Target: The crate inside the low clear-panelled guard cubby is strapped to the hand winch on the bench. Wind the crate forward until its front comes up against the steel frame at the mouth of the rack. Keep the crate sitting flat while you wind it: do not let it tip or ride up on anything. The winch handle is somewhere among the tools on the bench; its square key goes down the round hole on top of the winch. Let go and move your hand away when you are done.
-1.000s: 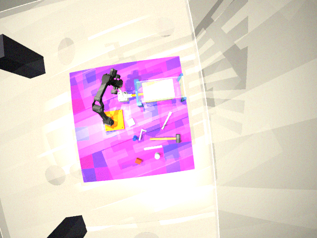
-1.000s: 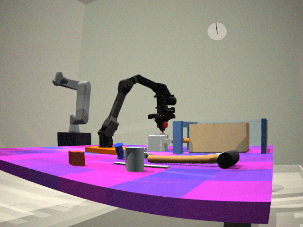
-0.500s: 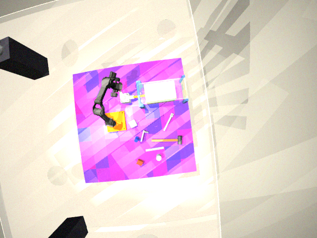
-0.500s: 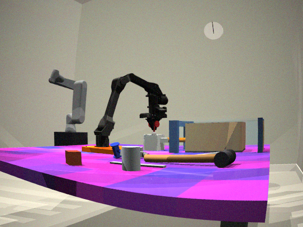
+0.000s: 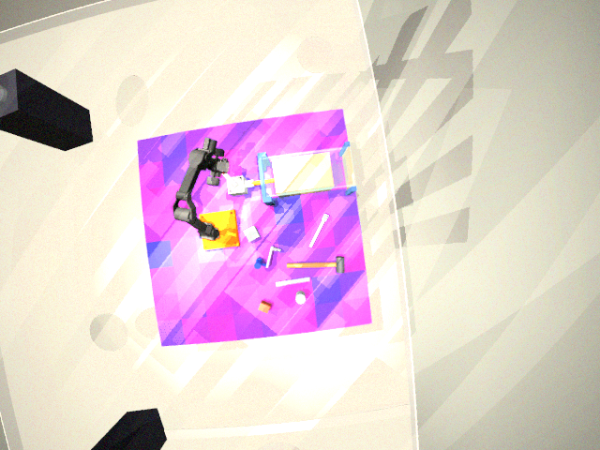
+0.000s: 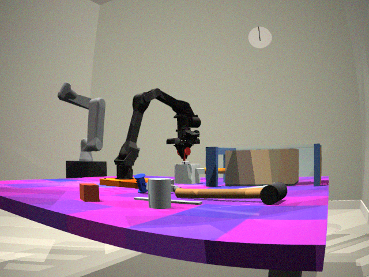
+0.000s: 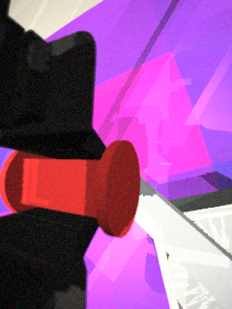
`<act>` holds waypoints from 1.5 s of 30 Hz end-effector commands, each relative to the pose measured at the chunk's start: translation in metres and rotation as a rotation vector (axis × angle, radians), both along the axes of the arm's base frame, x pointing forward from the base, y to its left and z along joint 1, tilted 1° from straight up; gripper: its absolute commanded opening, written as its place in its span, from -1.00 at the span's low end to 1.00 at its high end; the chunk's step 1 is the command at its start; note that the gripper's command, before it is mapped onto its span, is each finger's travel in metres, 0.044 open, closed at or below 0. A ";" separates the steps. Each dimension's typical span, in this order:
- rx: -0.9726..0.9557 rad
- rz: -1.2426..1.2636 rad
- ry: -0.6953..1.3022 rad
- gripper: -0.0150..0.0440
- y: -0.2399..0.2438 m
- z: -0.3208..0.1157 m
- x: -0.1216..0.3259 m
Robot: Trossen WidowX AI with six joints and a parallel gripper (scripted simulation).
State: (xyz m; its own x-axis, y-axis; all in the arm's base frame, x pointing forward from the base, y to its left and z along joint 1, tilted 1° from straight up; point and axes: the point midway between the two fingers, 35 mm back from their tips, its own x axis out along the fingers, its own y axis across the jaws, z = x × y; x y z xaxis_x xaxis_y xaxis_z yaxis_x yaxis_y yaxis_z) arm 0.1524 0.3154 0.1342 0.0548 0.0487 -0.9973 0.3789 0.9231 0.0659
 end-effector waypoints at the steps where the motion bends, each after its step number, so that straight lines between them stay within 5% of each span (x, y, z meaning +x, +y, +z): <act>1: -0.024 0.010 0.028 -0.49 -0.010 -0.001 -0.015; 45: -0.029 0.009 0.031 -0.49 -0.061 -0.004 -0.045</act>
